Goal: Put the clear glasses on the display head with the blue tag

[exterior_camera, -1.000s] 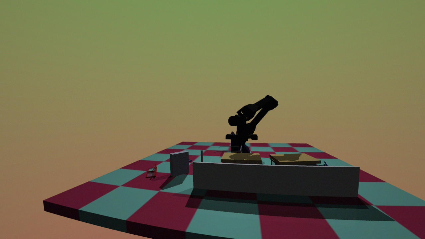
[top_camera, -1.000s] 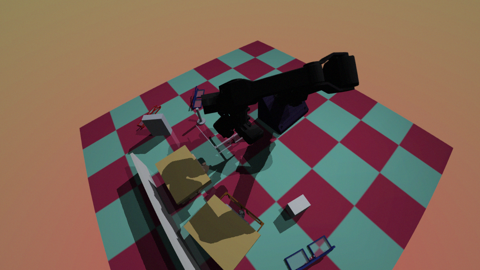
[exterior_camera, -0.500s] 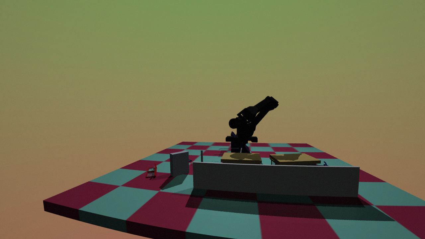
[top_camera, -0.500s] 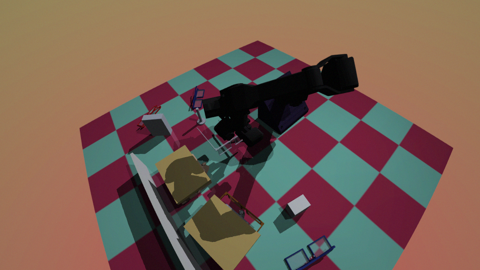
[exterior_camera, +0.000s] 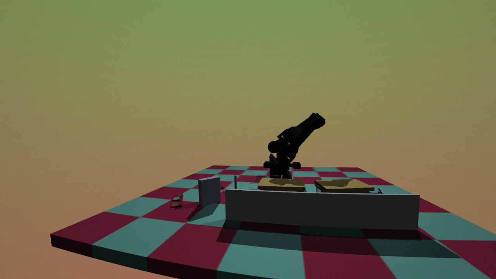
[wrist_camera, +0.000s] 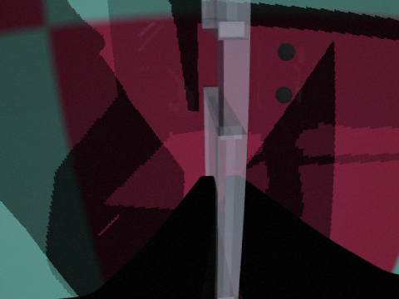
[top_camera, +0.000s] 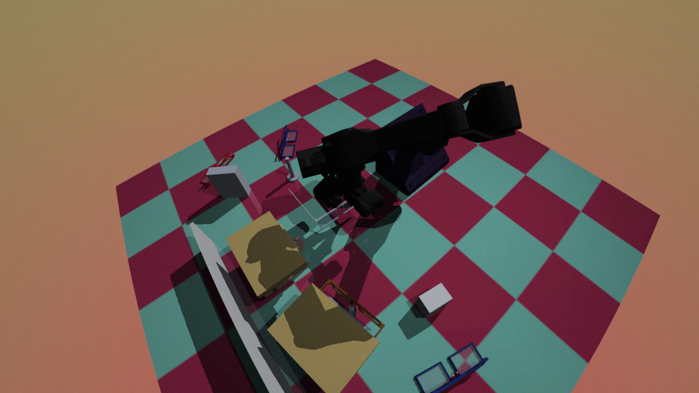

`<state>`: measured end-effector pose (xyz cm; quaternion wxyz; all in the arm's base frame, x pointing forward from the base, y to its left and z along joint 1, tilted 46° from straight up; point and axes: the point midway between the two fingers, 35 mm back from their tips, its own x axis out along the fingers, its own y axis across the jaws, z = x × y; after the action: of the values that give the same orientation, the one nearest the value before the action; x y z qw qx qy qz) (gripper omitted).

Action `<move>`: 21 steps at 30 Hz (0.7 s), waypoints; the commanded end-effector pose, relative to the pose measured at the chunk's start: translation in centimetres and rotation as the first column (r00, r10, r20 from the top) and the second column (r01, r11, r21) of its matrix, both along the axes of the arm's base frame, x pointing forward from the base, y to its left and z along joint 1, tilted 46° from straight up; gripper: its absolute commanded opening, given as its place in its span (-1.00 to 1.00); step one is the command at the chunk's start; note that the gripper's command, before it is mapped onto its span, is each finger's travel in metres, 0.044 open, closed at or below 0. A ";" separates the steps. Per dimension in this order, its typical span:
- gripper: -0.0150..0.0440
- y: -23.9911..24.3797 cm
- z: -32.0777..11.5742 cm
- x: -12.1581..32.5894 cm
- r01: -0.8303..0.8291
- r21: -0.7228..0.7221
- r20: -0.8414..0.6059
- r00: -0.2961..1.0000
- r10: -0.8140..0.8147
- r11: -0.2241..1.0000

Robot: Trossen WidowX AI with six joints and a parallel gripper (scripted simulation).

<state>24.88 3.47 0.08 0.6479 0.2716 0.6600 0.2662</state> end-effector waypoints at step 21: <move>-0.49 1.8 -1.4 -0.4 -0.001 0.011 -0.004 1.000 0.001 1.000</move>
<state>24.61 4.90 -1.13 0.6471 0.2728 0.6595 0.2681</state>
